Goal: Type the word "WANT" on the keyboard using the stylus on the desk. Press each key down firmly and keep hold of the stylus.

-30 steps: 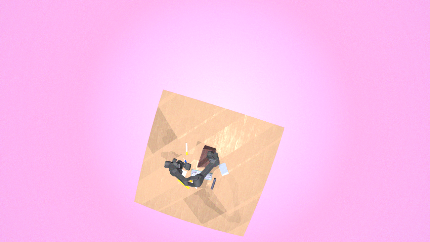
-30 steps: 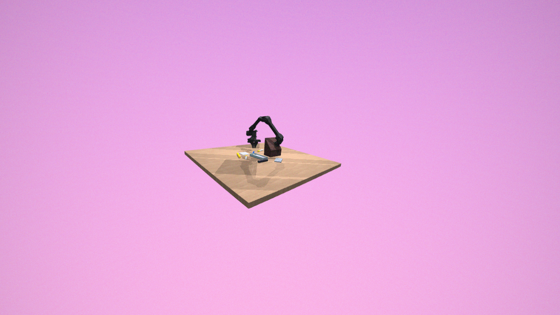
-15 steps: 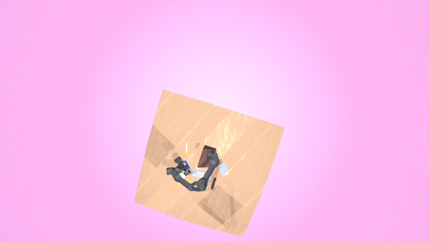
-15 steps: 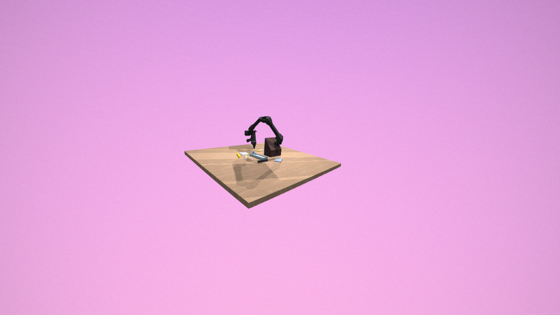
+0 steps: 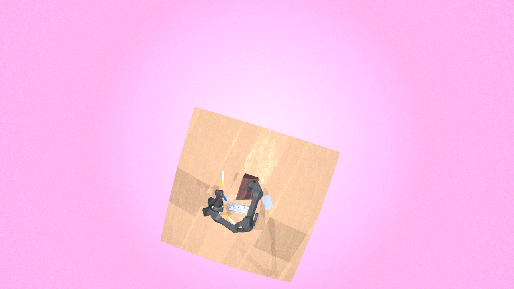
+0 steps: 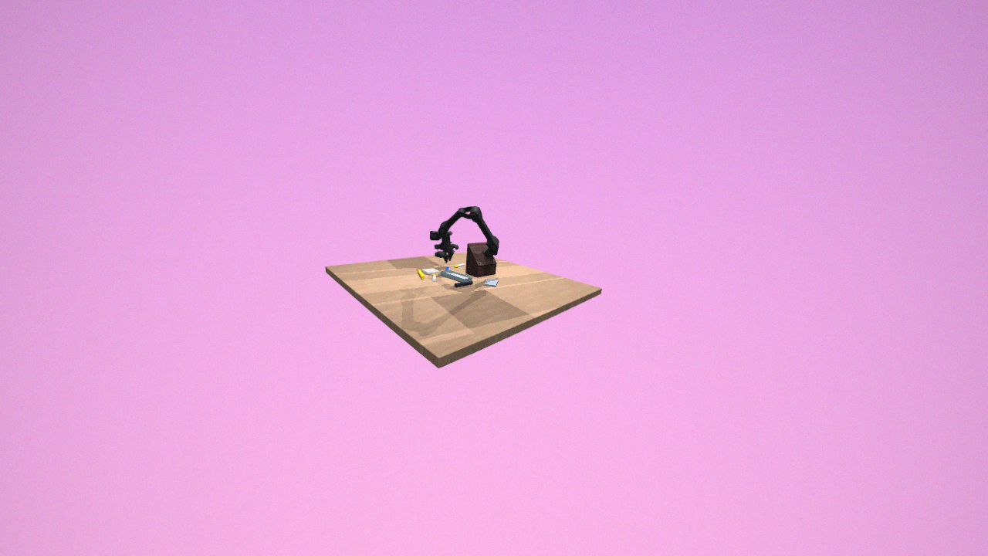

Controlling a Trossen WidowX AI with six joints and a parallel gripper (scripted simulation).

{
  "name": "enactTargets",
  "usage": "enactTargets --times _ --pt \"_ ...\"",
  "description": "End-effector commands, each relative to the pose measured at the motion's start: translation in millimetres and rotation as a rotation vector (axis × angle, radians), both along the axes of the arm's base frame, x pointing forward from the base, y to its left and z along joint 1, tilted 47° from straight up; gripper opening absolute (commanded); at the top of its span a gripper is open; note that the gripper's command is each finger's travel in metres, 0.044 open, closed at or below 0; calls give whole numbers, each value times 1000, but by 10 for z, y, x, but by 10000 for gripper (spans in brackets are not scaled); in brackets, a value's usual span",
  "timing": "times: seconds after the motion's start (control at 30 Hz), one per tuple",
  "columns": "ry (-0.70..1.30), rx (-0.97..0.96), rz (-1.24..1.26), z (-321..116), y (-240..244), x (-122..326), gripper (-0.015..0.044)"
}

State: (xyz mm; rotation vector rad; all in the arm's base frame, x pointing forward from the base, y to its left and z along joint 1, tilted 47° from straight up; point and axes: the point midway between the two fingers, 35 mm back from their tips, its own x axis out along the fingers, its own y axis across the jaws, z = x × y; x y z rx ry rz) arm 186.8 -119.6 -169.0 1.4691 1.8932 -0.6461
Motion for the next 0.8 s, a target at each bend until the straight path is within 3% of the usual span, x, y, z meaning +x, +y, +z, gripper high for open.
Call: enactTargets --times 0.0,0.2,0.77 --pt "467 -350 -466 92 37 63 150" --pt "616 -475 -705 119 37 100 150" --pt "621 -481 -716 113 30 93 150"
